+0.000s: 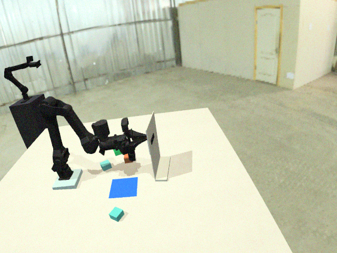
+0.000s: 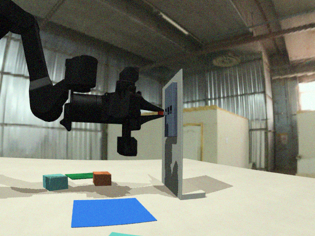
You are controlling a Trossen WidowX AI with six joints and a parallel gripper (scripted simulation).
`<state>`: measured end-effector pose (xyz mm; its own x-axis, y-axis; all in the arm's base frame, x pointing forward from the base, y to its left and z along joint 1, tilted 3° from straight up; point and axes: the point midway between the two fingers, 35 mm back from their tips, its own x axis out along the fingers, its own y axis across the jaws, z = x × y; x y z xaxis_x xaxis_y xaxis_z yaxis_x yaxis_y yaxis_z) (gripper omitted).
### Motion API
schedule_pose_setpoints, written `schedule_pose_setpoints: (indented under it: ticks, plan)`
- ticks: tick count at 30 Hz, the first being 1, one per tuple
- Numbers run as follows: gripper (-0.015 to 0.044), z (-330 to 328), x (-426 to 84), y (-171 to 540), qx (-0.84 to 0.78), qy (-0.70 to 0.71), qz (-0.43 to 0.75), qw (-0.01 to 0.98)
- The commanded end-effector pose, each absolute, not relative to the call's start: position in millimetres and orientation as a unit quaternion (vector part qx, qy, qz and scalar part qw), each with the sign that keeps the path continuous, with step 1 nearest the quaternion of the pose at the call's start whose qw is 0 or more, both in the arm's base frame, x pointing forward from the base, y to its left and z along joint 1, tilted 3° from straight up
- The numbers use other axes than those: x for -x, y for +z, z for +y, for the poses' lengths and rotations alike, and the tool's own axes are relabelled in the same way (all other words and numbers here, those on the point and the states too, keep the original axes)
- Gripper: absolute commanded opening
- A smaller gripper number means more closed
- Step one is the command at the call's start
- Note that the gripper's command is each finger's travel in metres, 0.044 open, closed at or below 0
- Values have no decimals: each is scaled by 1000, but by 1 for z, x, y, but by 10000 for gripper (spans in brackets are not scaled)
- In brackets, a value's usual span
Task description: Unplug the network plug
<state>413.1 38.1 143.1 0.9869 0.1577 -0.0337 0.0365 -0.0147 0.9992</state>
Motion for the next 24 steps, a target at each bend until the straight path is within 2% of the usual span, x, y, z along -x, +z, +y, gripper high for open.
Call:
schedule_pose_setpoints:
  ticks: [1,24]
  plan:
    - [0,38,-413,143,-711,44,69,698]
    - [0,40,-400,143,-711,44,70,698]
